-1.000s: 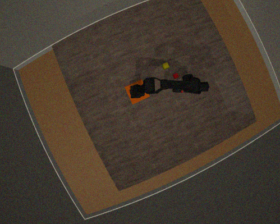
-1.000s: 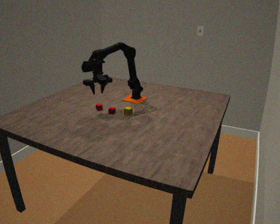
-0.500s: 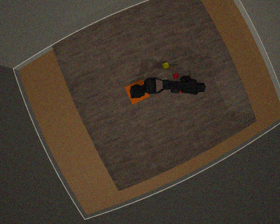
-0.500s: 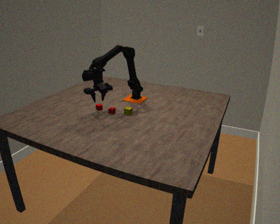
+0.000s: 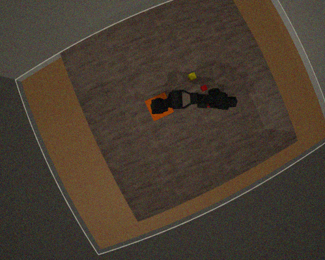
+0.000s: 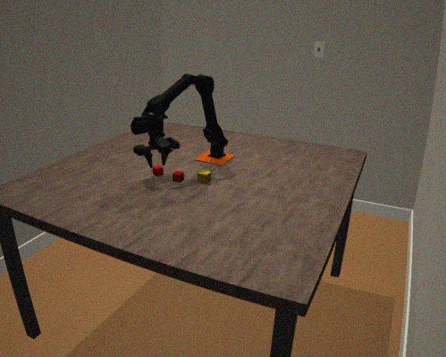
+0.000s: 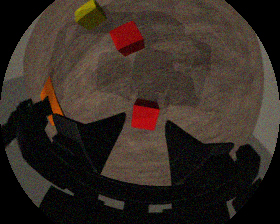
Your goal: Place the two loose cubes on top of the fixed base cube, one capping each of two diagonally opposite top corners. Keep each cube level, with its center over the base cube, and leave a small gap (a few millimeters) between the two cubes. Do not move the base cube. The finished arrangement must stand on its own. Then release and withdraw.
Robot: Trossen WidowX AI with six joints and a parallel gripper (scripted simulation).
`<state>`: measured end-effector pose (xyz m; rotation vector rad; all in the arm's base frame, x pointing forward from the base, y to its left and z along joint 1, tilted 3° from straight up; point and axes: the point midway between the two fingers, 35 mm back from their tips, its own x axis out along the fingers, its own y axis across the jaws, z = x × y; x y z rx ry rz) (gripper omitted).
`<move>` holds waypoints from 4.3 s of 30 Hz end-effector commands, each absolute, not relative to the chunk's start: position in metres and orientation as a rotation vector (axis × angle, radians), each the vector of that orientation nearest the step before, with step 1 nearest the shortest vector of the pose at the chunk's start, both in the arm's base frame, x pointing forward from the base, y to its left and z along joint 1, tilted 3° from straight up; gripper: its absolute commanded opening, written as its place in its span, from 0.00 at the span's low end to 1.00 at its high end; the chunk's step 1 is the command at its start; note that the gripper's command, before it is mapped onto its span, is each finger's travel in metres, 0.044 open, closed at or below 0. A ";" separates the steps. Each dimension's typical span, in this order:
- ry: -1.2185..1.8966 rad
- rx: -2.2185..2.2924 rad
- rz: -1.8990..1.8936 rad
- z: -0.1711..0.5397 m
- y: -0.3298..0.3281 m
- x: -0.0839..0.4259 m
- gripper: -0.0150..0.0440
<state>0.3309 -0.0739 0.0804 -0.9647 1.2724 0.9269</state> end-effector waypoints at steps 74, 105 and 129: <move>1.412 -0.591 0.601 0.164 -0.016 0.322 0.43; 1.508 0.033 0.034 0.150 0.076 0.295 0.43; 1.477 0.516 -0.411 0.138 0.135 0.257 0.43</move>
